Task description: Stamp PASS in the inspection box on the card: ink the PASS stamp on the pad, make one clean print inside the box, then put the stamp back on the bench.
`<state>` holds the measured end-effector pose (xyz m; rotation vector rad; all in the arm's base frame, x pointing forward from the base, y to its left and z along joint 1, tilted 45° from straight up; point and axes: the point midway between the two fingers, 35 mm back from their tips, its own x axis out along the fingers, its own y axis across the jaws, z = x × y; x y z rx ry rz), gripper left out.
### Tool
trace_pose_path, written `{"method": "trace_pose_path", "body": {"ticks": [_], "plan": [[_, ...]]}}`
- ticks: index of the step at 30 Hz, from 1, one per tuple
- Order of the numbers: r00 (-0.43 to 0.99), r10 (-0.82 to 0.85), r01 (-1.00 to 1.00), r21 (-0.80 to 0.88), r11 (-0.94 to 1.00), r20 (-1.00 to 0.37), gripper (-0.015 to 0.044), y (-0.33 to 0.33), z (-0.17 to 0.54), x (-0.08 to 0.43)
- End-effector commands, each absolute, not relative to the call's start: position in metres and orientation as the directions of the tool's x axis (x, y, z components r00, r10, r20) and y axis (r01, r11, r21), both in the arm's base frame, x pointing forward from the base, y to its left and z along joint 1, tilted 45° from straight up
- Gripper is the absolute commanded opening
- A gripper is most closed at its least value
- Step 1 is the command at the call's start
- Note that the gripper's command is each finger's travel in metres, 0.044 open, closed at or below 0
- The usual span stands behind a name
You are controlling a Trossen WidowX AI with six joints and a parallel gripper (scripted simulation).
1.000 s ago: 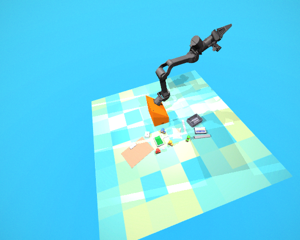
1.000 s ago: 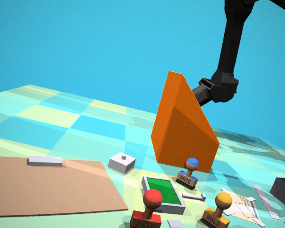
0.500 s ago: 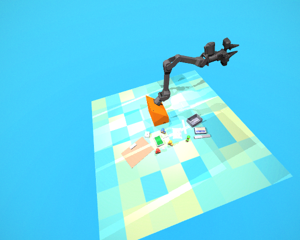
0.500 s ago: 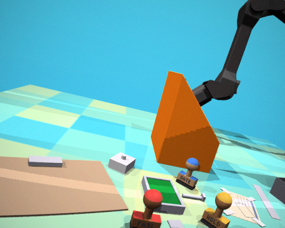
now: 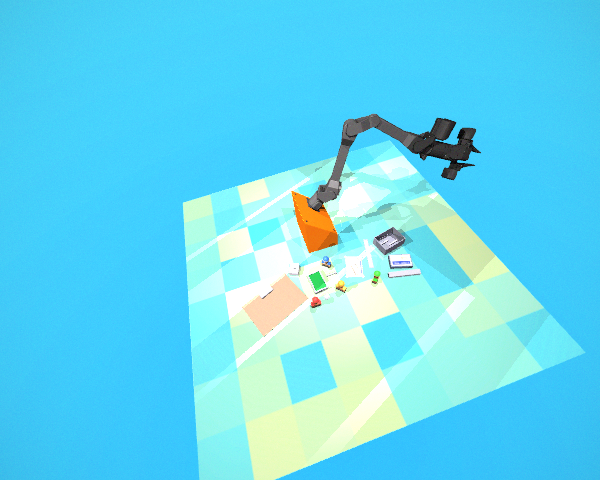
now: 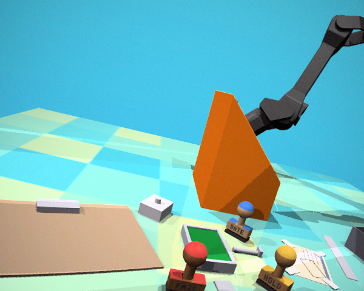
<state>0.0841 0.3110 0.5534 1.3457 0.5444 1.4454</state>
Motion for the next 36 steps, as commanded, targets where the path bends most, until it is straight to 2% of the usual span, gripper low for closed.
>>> {"method": "trace_pose_path", "body": {"ticks": [1,8,14,19,23,29,33,36], "plan": [[0.217,0.932,-0.447,0.878,-0.171,0.291,0.0211,0.339,0.513,0.118],[0.308,0.951,-0.516,0.836,0.186,-0.022,0.0211,0.363,0.425,0.195],[0.348,0.894,-0.47,0.772,0.427,-0.283,0.0211,0.352,0.341,0.261],[0.325,0.823,-0.41,0.715,0.567,-0.466,0.0211,0.325,0.274,0.302],[0.241,0.756,-0.366,0.665,0.651,-0.608,0.0211,0.295,0.218,0.325],[0.057,0.689,-0.28,0.651,0.705,-0.722,0.0211,0.238,0.146,0.34],[-0.089,0.69,-0.187,0.693,0.697,-0.718,0.0211,0.191,0.103,0.34],[-0.112,0.696,-0.167,0.704,0.691,-0.71,0.0211,0.183,0.097,0.339]]}}
